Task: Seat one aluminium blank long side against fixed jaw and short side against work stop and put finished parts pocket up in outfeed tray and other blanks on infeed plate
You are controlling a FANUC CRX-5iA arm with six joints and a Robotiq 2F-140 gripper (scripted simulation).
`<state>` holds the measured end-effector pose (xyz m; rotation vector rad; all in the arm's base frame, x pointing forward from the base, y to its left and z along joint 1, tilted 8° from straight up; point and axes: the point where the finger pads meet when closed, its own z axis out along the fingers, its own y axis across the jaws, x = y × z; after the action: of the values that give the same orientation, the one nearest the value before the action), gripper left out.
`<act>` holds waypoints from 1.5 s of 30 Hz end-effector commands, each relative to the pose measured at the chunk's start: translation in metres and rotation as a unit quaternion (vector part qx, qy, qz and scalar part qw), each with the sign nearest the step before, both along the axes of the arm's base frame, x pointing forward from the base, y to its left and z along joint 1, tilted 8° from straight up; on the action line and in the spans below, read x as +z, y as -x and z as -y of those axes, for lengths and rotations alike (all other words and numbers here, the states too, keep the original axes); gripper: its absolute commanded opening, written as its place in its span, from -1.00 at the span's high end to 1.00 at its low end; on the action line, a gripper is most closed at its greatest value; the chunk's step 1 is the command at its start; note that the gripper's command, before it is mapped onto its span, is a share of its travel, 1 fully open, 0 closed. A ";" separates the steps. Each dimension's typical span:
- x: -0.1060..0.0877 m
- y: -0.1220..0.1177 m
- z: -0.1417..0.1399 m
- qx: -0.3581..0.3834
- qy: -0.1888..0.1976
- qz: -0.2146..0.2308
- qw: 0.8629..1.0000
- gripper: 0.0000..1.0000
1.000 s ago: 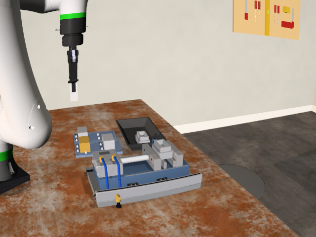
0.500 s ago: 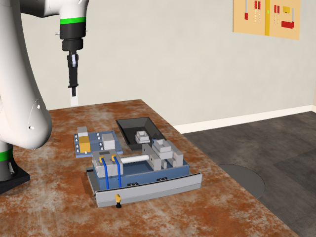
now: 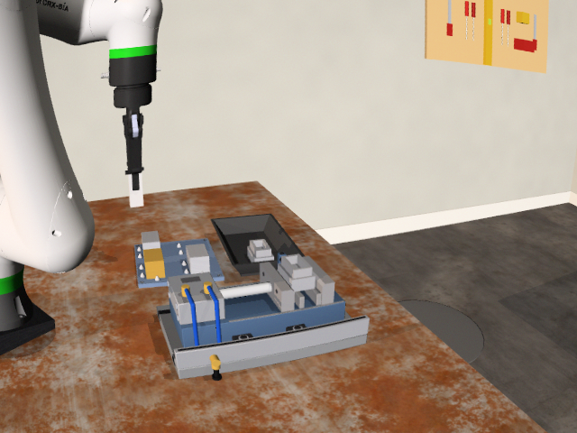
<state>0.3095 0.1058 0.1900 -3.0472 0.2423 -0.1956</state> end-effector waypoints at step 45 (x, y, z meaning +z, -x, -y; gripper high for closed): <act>-0.024 -0.003 -0.001 0.000 0.000 0.000 1.000 1.00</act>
<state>0.3127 0.1066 0.1655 -3.0471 0.2423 -0.1957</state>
